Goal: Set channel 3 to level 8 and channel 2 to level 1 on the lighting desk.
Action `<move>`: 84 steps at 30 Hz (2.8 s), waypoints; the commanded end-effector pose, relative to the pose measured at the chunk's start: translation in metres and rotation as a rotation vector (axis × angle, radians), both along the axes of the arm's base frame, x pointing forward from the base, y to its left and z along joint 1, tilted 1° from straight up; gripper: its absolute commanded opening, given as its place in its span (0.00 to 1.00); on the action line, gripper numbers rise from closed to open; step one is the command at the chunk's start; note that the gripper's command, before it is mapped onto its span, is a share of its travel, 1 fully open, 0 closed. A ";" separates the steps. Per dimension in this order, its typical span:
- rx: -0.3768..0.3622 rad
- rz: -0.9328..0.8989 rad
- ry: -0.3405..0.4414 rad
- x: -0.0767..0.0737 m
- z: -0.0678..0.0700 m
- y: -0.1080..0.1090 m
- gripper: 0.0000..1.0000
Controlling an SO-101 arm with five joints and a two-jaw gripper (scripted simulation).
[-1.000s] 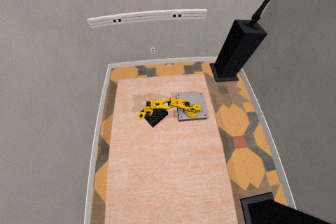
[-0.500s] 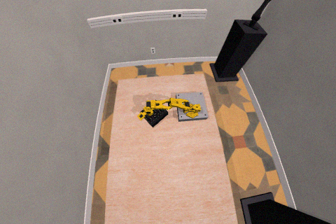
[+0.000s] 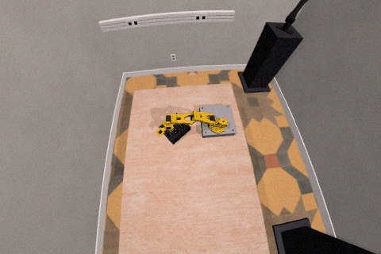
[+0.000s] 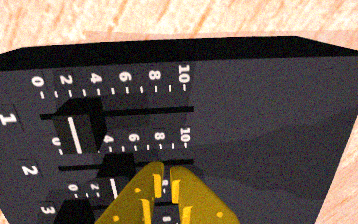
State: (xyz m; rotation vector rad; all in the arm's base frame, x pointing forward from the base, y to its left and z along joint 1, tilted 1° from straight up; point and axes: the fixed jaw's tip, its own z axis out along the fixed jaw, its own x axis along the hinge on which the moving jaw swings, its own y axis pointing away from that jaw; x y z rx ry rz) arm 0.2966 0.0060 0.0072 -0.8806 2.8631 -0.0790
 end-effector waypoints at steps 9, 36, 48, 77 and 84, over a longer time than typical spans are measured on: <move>0.008 0.050 0.050 -0.008 -0.005 0.019 0.00; 0.008 0.052 0.073 -0.012 -0.005 0.023 0.00; 0.008 0.053 0.078 -0.013 -0.005 0.024 0.00; 0.007 0.054 0.095 -0.016 -0.005 0.027 0.00; 0.007 0.055 0.098 -0.016 -0.005 0.027 0.00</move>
